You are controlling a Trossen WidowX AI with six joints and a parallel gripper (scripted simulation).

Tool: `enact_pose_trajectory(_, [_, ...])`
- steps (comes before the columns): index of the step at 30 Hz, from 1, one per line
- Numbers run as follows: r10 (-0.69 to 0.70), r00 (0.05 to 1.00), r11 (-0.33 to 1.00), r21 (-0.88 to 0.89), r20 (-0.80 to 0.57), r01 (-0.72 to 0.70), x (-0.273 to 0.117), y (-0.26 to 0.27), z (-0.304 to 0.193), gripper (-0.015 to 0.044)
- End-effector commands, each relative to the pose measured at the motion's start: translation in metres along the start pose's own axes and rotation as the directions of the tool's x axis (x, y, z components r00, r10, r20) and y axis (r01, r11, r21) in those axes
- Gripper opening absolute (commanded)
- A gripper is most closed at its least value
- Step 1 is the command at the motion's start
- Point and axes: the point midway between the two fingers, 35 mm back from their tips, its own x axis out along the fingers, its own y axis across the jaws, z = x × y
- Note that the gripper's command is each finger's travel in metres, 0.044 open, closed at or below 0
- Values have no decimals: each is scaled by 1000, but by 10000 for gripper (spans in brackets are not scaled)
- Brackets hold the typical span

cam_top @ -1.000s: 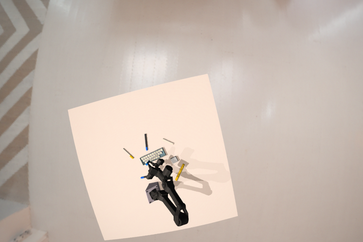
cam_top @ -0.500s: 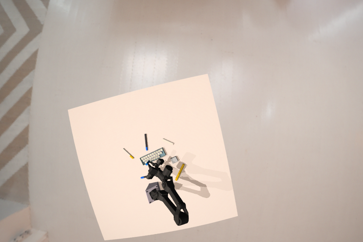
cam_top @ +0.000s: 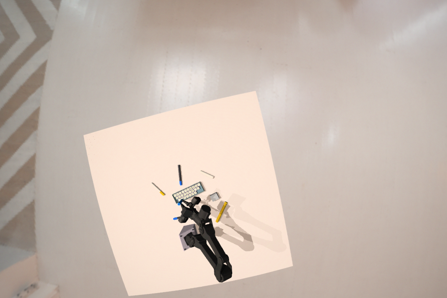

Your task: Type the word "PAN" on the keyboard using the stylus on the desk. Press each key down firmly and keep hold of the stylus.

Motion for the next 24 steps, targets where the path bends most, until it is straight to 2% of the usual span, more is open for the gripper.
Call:
enact_pose_trajectory(1, [-14,1000,1000,3,2,14,-7,-3,9,81])
enact_pose_trajectory(11, [-6,1000,1000,0,2,6,-5,-1,8,85])
enact_pose_trajectory(14, [-6,1000,1000,0,2,6,-5,-1,8,65])
enact_pose_trajectory(17, [-7,1000,1000,0,2,7,-6,-6,8,0])
enact_pose_trajectory(24, [-8,1000,1000,0,1,8,-9,-33,10,0])
